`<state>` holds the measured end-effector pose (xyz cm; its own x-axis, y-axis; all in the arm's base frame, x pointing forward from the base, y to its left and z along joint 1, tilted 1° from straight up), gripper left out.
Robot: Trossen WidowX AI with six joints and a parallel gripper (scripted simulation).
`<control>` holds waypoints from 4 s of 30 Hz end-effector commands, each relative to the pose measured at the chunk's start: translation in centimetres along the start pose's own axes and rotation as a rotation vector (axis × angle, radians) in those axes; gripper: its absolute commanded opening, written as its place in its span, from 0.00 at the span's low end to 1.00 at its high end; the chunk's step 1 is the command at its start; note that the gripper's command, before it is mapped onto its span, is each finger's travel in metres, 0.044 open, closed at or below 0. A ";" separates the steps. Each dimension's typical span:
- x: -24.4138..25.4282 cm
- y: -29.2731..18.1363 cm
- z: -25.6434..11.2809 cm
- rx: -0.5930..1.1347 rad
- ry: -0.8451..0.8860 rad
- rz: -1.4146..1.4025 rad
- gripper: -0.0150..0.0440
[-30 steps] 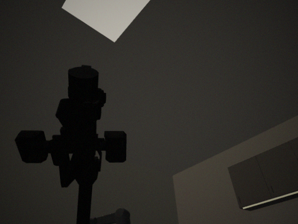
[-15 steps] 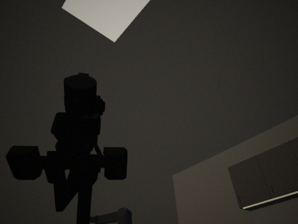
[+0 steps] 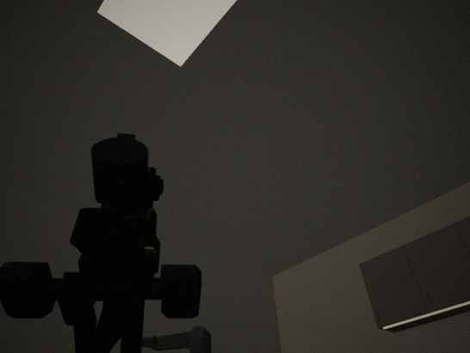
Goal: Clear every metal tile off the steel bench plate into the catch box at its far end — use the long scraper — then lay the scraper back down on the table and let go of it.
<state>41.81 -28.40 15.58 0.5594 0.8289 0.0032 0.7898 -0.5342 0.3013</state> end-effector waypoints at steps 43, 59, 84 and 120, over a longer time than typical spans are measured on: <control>0.9 -2.1 8.1 0.036 0.015 -0.049 0.25; 2.1 -1.2 8.3 0.023 0.016 -0.049 0.25; 4.2 -0.1 8.5 0.002 0.020 -0.049 0.25; 7.3 1.3 8.9 -0.028 0.027 -0.047 0.25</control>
<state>48.76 -24.85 7.76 0.5158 0.8566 0.0132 0.8065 -0.4908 0.3296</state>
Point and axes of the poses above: the point midway between the two fingers, 35 mm back from their tips, its own z axis out along the fingers, its own x axis across the jaws, y = z × x, the point moved 7 cm from there along -z, back along the fingers, and after that the axes turned 3 degrees about -z, right-handed, at the moved point
